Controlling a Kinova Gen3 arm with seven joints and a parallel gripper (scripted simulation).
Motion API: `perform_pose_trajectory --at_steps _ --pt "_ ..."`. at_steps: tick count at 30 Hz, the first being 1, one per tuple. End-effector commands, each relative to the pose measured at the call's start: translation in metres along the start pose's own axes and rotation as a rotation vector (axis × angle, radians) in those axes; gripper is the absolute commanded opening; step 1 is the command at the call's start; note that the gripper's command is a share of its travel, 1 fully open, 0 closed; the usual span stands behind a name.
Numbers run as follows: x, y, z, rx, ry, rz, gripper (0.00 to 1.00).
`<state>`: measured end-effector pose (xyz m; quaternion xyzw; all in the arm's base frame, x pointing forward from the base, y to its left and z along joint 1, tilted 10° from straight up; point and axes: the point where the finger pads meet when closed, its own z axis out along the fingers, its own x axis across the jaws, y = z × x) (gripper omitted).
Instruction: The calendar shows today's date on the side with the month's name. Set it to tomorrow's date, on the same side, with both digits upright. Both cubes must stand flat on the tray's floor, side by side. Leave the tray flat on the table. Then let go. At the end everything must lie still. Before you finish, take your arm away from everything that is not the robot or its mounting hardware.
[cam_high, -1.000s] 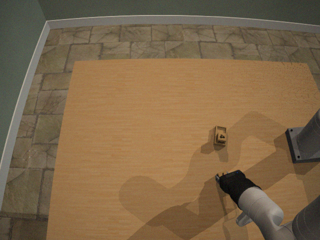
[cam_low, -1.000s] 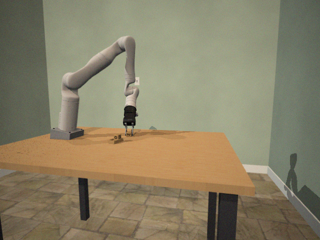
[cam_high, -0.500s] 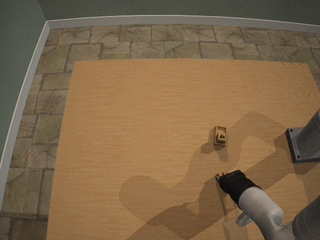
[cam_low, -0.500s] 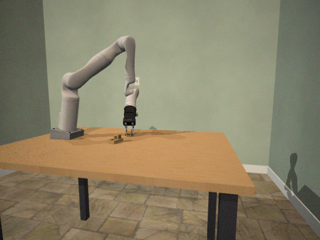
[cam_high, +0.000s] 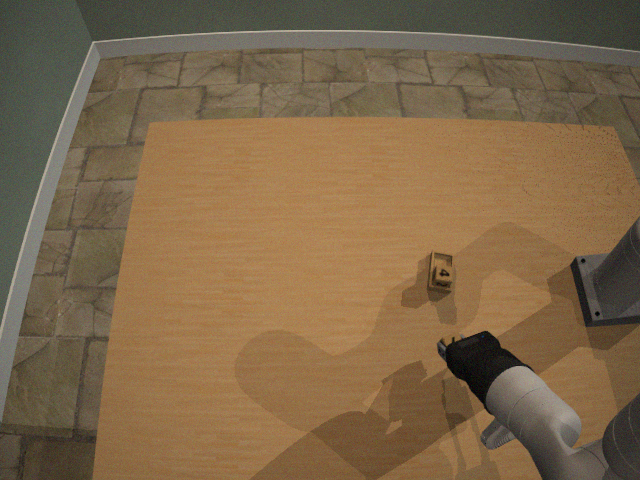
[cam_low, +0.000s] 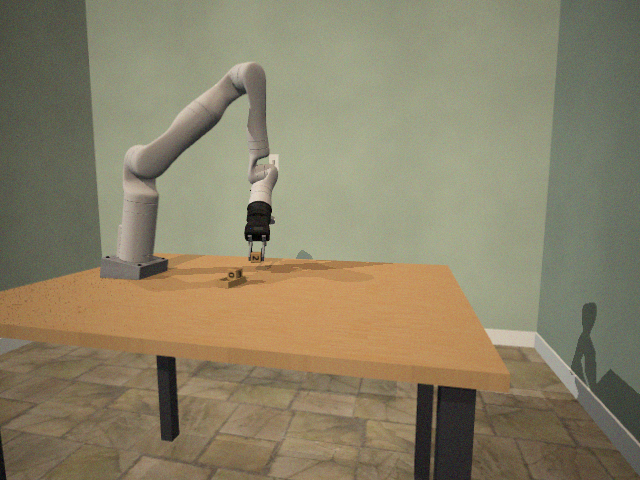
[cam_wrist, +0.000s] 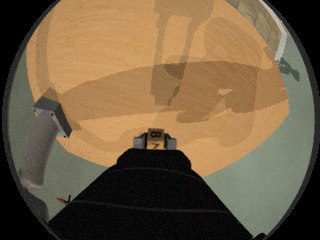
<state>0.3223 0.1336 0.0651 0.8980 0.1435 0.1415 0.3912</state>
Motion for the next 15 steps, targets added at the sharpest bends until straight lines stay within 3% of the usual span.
perform_pose_trajectory --at_steps 1,15 --pt "0.005 0.009 -0.013 0.015 0.012 0.015 0.57" --pt "0.004 0.024 -0.028 0.015 0.012 0.015 0.57"
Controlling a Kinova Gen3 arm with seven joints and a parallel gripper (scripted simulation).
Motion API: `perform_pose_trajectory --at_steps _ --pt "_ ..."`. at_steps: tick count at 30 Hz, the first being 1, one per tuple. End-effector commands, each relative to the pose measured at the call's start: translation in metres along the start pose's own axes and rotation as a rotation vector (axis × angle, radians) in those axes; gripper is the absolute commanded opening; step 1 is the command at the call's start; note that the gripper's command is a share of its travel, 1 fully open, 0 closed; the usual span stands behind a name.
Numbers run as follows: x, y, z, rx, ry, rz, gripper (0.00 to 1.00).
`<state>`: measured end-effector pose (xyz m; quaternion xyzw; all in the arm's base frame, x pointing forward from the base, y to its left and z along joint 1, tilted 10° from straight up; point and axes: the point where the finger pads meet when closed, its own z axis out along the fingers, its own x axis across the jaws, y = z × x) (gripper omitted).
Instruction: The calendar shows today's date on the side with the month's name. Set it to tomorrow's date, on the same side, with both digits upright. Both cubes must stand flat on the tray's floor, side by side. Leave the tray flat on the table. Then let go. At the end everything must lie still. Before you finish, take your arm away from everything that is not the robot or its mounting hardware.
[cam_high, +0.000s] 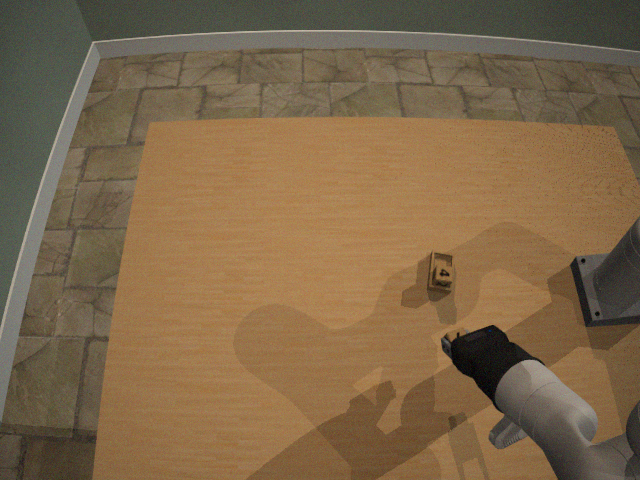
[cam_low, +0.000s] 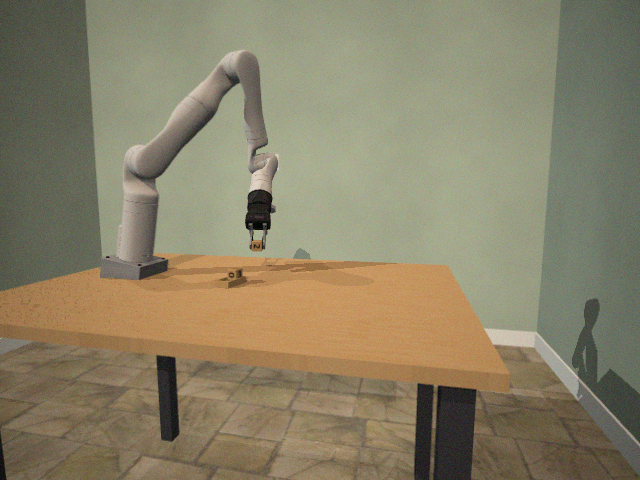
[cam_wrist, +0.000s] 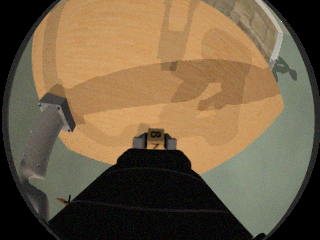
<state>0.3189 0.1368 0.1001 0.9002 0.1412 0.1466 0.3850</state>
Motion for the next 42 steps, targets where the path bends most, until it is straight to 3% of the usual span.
perform_pose_trajectory --at_steps 1,12,23,42 --pt "0.0013 0.0008 -0.002 0.004 0.003 0.004 0.57" --pt "0.0012 0.0008 -0.0016 0.016 0.002 0.004 0.57" --pt "0.0008 0.0028 -0.0004 0.218 -0.002 0.002 0.57" --pt "0.0 0.0033 -0.0006 0.293 -0.003 0.001 0.57"
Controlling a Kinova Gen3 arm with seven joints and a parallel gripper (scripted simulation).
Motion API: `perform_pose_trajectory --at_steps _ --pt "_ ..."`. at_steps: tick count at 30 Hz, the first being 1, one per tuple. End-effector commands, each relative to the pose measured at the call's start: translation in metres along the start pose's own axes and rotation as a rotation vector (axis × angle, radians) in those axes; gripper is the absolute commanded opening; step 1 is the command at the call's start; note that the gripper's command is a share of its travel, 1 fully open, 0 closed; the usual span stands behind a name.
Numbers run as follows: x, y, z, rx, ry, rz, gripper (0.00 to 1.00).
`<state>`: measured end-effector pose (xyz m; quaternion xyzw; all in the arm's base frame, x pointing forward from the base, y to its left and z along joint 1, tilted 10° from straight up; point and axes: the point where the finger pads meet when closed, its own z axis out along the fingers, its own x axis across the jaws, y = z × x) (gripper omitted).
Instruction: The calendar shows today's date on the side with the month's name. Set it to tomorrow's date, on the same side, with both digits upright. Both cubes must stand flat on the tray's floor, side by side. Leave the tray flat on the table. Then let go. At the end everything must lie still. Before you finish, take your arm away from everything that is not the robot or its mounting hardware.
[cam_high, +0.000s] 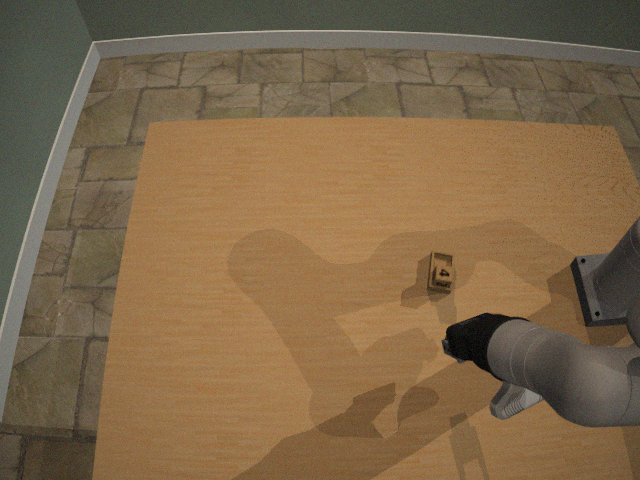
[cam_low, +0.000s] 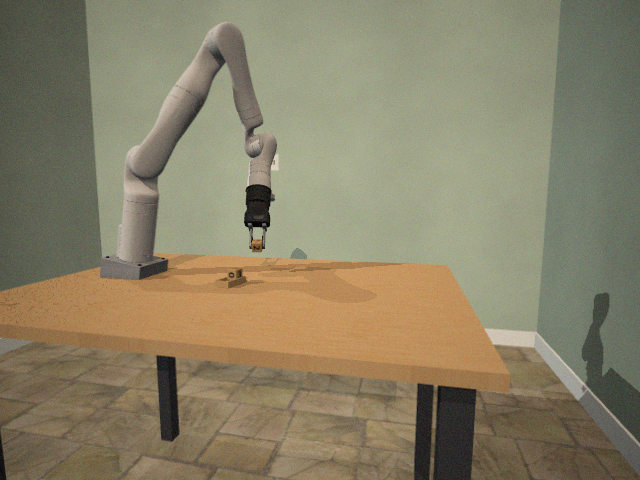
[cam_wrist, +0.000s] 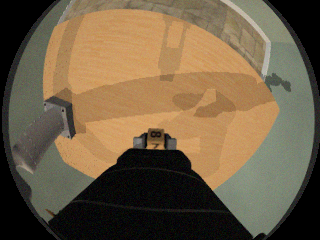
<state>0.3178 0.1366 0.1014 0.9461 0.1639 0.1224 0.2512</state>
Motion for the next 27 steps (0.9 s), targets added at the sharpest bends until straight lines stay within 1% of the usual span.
perform_pose_trajectory --at_steps 1,8,15,17,22,27 --pt "0.0004 0.0024 0.0001 0.011 -0.002 0.007 0.57" --pt "-0.0016 0.0024 0.0016 0.105 -0.013 0.004 0.57" --pt "0.0001 0.0041 0.0004 0.197 -0.003 0.006 0.57" --pt "0.0001 0.0041 0.0004 0.197 -0.003 0.006 0.57" --pt "0.0017 0.0053 -0.0007 0.231 0.006 0.009 0.57" --pt "0.0021 0.0056 -0.001 0.237 0.008 0.009 0.57"
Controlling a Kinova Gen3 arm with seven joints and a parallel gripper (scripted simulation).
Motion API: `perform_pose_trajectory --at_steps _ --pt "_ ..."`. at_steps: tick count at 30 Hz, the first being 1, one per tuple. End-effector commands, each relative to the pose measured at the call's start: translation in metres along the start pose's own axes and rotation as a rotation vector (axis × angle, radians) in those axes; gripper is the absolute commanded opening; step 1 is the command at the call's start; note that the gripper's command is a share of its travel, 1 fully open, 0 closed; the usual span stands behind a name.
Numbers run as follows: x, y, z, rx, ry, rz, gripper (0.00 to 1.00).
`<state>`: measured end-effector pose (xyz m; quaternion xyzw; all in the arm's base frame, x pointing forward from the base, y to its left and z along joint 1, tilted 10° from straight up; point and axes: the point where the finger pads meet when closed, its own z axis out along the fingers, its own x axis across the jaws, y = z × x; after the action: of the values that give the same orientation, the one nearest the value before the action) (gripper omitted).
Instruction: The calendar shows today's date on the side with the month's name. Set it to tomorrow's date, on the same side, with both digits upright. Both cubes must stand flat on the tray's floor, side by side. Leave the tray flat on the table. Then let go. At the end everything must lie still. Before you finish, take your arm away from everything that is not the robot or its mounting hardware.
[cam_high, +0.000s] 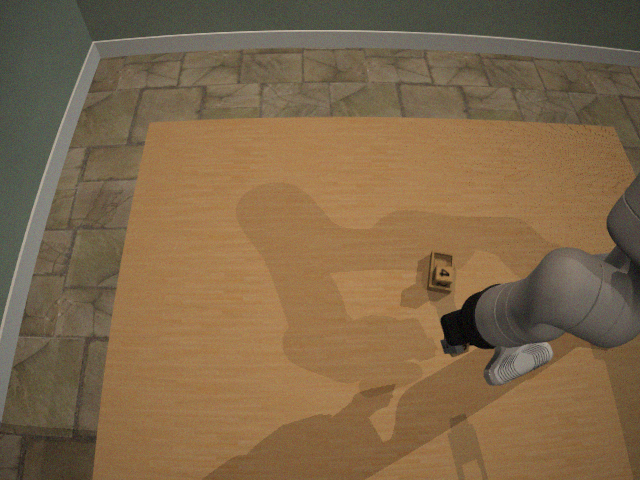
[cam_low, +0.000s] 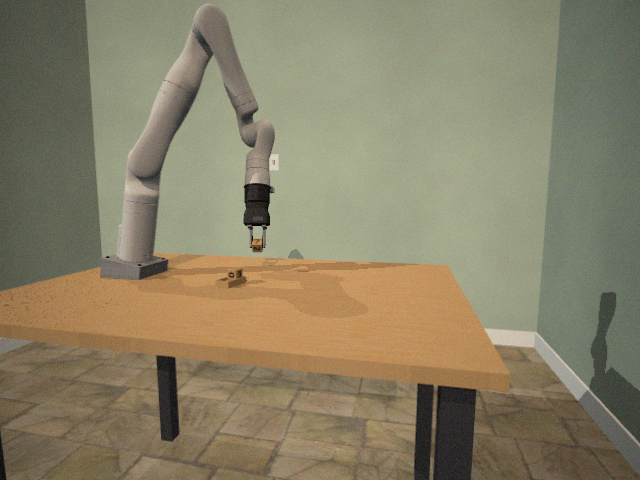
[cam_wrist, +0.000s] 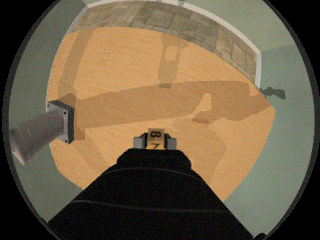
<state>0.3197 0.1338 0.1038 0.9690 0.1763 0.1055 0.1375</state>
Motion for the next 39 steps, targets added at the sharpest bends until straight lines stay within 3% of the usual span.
perform_pose_trajectory --at_steps 1,24,39 --pt "0.001 0.0015 -0.0011 0.001 0.003 0.005 0.57" --pt "-0.0039 0.0004 0.0012 0.057 -0.018 0.001 0.57" --pt "-0.006 -0.0001 0.0019 0.174 -0.027 -0.001 0.57"
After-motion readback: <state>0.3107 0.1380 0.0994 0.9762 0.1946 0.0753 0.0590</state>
